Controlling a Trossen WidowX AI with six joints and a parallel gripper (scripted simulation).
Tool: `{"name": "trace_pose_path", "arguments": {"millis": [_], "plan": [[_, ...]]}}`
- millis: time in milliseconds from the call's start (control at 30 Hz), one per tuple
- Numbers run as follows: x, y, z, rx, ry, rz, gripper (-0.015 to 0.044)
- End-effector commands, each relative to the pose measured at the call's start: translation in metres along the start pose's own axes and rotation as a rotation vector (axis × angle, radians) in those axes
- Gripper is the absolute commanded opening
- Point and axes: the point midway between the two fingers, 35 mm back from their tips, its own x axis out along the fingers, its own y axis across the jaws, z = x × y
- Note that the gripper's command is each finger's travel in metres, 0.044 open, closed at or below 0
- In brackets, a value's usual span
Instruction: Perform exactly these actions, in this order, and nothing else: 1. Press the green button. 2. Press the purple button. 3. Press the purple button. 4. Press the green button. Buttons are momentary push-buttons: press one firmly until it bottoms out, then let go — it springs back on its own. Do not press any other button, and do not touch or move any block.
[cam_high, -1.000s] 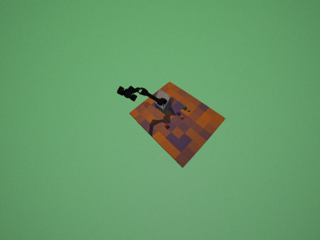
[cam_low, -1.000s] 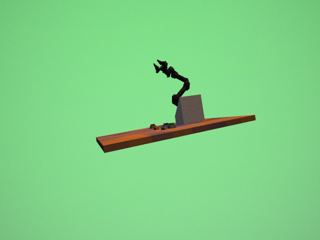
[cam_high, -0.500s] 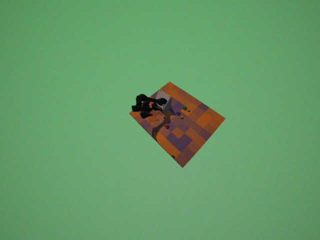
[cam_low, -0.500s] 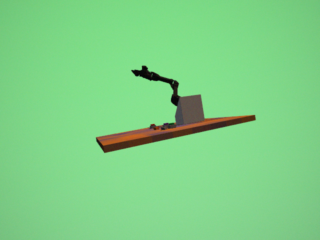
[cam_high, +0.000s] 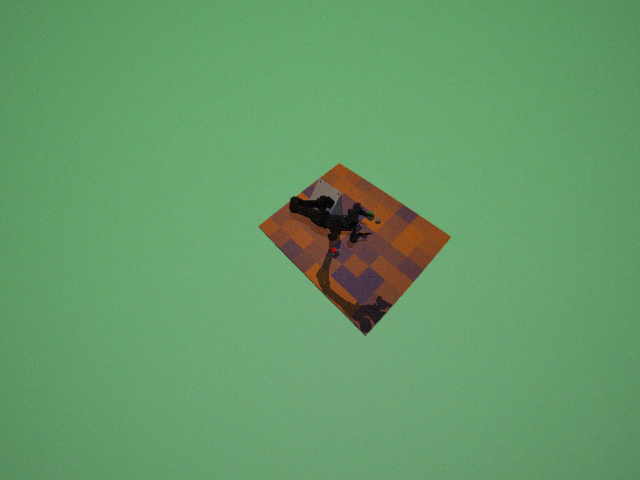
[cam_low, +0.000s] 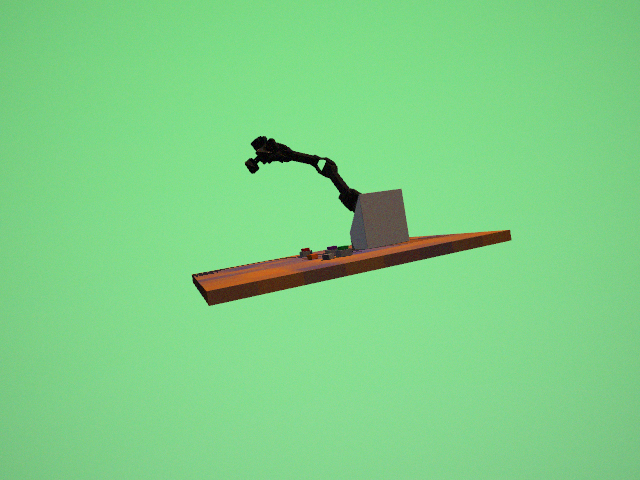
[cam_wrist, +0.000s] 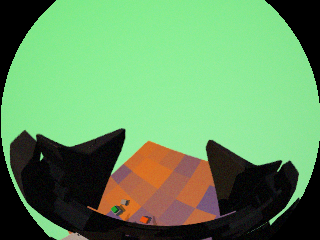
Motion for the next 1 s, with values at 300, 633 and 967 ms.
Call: {"name": "trace_pose_path", "arguments": {"millis": [300, 633, 967], "plan": [[0.132, 0.122, -0.171, 0.360, 0.664, -0.034, 0.0400], [0.135, 0.207, -0.344, 0.374, 1.114, -0.441, 0.0400], [0.104, 0.223, -0.423, 0.256, 1.199, -0.744, 0.0400]]}}
